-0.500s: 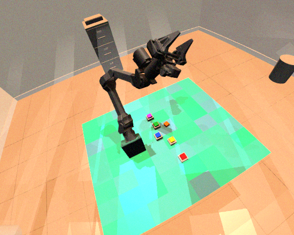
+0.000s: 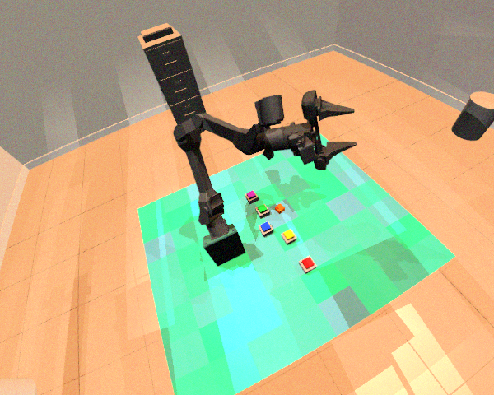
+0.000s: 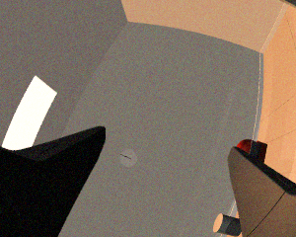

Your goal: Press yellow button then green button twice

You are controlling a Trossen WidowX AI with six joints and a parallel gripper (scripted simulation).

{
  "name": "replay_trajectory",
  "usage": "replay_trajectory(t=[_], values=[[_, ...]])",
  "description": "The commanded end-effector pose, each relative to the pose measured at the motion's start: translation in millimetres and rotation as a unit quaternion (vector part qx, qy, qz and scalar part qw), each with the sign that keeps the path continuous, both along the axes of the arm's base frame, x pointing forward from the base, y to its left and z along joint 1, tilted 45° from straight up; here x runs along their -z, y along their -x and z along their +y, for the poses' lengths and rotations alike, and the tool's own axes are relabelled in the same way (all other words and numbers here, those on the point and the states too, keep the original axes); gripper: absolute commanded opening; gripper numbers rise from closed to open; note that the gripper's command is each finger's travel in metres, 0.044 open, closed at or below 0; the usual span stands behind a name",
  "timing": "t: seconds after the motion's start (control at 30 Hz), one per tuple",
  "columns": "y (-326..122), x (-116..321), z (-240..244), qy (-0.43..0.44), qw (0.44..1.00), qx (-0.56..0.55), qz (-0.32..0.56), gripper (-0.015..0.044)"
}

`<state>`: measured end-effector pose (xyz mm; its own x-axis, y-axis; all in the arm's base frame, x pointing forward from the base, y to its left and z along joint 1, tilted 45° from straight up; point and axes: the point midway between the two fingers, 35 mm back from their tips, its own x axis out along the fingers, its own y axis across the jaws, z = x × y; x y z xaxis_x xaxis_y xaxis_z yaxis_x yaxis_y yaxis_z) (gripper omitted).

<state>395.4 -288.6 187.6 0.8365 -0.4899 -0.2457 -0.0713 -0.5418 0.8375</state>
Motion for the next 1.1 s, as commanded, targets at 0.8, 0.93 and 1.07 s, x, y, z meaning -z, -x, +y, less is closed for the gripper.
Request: replay_trajectory(t=[0.8, 0.93, 1.07], values=[[86, 230, 210, 0.306, 0.479, -0.766, 0.3, 0.04], [111, 234, 239, 0.324, 0.386, -0.836, 0.218, 0.04], [136, 231, 266, 0.337, 0.302, -0.884, 0.113, 0.04]])
